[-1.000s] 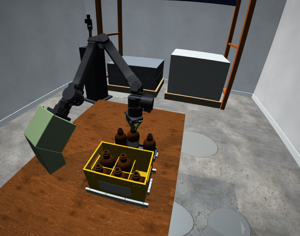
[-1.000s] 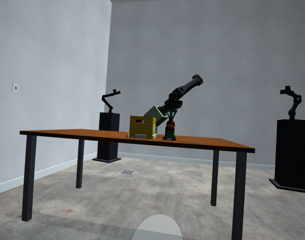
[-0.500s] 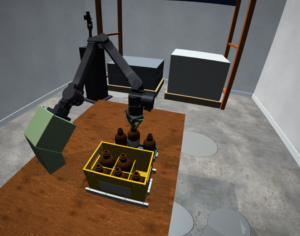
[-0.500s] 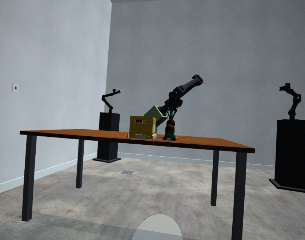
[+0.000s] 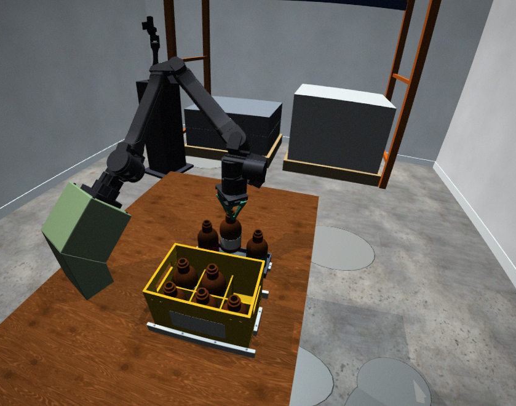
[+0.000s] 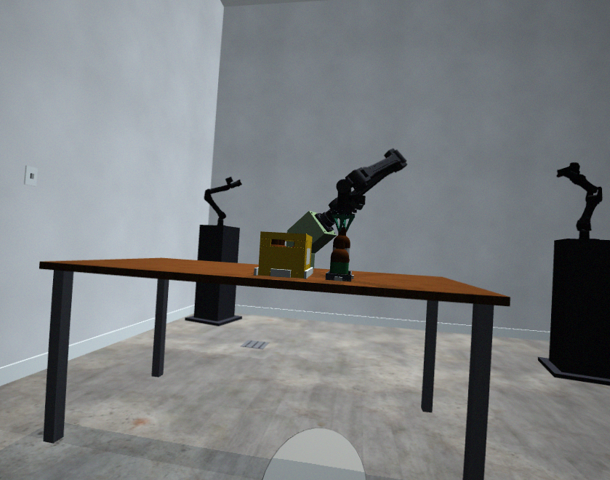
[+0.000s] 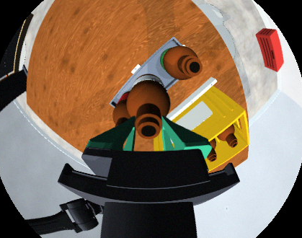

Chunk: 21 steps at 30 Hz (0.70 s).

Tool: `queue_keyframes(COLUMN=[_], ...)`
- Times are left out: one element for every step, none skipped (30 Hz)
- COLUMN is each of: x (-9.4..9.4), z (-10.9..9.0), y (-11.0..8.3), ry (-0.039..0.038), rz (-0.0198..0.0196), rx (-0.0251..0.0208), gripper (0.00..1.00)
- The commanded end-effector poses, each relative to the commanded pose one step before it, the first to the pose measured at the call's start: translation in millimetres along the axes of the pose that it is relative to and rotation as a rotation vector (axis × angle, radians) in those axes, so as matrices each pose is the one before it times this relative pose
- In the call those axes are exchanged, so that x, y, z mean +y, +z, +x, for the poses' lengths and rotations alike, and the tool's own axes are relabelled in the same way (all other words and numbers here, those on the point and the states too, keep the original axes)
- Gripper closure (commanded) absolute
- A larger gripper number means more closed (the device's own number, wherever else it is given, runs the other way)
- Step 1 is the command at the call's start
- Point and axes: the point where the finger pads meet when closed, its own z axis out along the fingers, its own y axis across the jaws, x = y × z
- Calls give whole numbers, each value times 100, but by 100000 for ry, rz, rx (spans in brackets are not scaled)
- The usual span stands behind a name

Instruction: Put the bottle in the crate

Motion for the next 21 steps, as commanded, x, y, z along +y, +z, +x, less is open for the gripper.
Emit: queue_keyframes(x=[-1040,-16,-16,-15,-15,-14,-14,-14,-14,-21,0,0,-93,9,9,10,7,2,-8,-8,-6], z=[-2024,-16,-15,-15,-14,-15,-14,-13,-11,0,0,0,110,-40,-40,-38,-33,-24,-8,-6,-6], y=[-2584,-121,-119,-117,-114,-110,-107,-103,-99,-84,0,0,29,-111,-114,-107,-96,-78,-59,-53,-48], ry=[-4070,-8,-7,-7,-7,-7,-6,-6,-6,28,0,0,377,-86,-113,-105,-87,-47,-3,-3,-3], rz=[4446,9,11,11,11,8,7,11,15,-8,0,0,-217,37,91,80,64,23,4,9,5], rx=[-3558,4,5,5,7,3,2,7,12,32,0,0,254,-70,-42,-45,-39,-35,2,8,3], gripper=[100,100,100,100,100,100,100,100,100,100,100,100,100,100,100,100,100,100,100,100,100])
